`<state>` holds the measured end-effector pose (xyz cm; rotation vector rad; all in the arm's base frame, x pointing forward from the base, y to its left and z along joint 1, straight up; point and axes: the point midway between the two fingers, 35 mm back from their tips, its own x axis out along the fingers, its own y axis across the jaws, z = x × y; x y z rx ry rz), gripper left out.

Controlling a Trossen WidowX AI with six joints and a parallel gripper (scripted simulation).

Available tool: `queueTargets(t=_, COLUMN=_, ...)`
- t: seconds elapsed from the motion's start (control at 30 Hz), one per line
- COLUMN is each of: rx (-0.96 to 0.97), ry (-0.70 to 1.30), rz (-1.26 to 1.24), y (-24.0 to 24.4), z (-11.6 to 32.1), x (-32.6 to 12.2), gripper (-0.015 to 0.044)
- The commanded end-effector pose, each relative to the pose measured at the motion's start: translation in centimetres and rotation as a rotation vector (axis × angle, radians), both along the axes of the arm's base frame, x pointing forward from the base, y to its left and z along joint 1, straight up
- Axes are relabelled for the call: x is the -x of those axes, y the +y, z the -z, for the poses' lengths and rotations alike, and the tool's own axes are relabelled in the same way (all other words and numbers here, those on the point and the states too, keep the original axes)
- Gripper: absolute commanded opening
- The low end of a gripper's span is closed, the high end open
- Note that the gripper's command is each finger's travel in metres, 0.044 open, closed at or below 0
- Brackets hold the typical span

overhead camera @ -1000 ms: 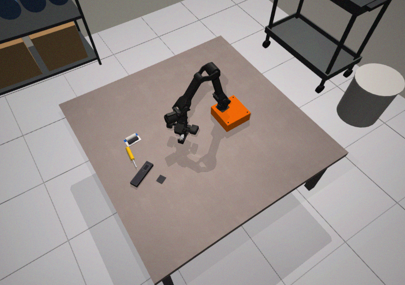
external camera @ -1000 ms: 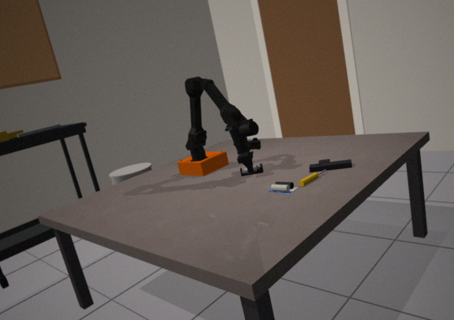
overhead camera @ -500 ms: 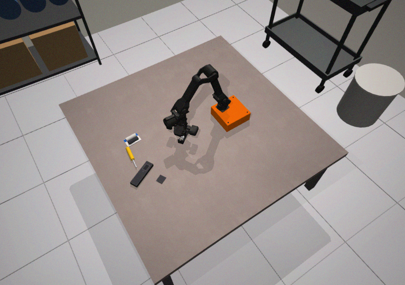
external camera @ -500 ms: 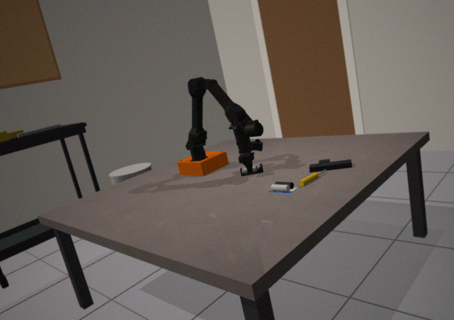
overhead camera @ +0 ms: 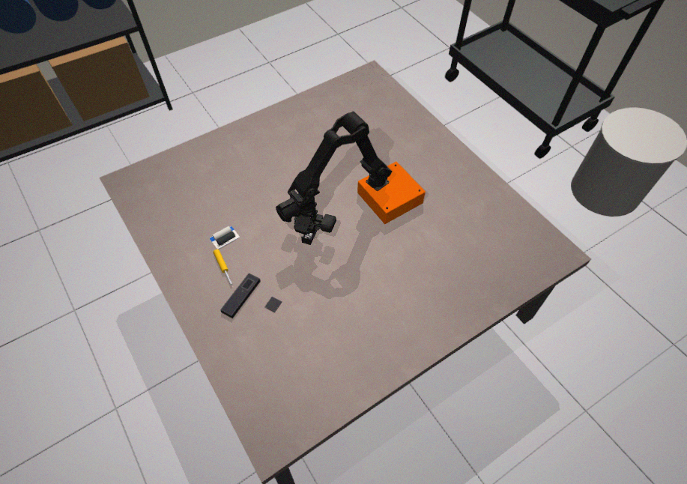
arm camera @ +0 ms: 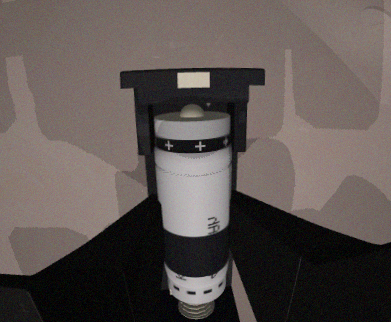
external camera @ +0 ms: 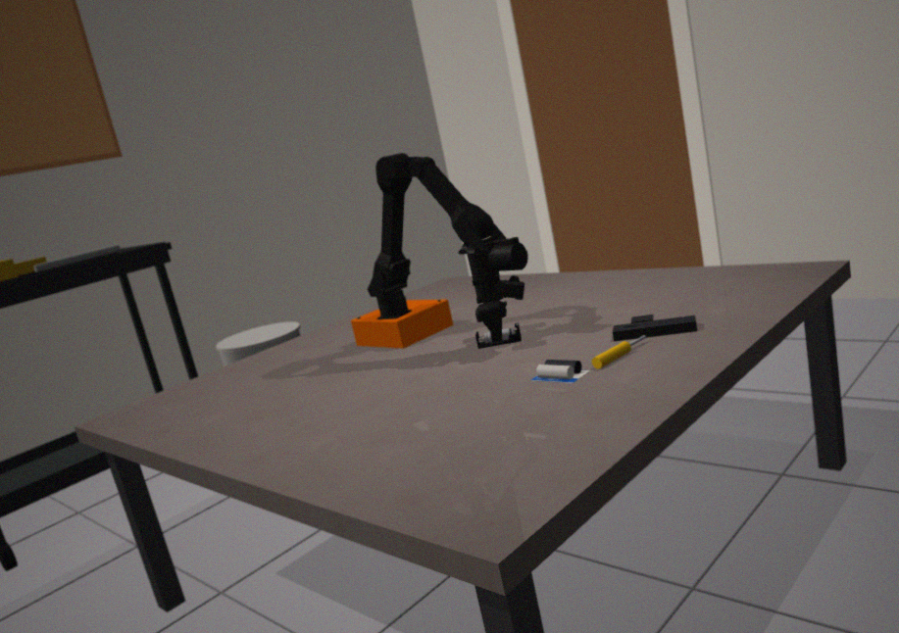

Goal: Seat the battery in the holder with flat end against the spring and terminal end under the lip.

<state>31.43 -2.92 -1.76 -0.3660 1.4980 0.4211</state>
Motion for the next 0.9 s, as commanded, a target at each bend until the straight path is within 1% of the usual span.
queueTargets(t=0.0, rx=0.004, ry=0.008, rz=0.005, y=0.17, z=0.02, x=-0.23, gripper=0.0077)
queueTargets(t=0.6, rx=0.003, ry=0.006, rz=0.005, y=0.37, z=-0.02, x=-0.65, gripper=0.0077)
queueTargets(t=0.73, rx=0.003, ry=0.006, rz=0.005, y=0.37, z=-0.02, x=-0.65, gripper=0.0179)
queueTargets(t=0.87, rx=0.003, ry=0.006, rz=0.004, y=0.37, z=-0.28, x=-0.64, gripper=0.0179)
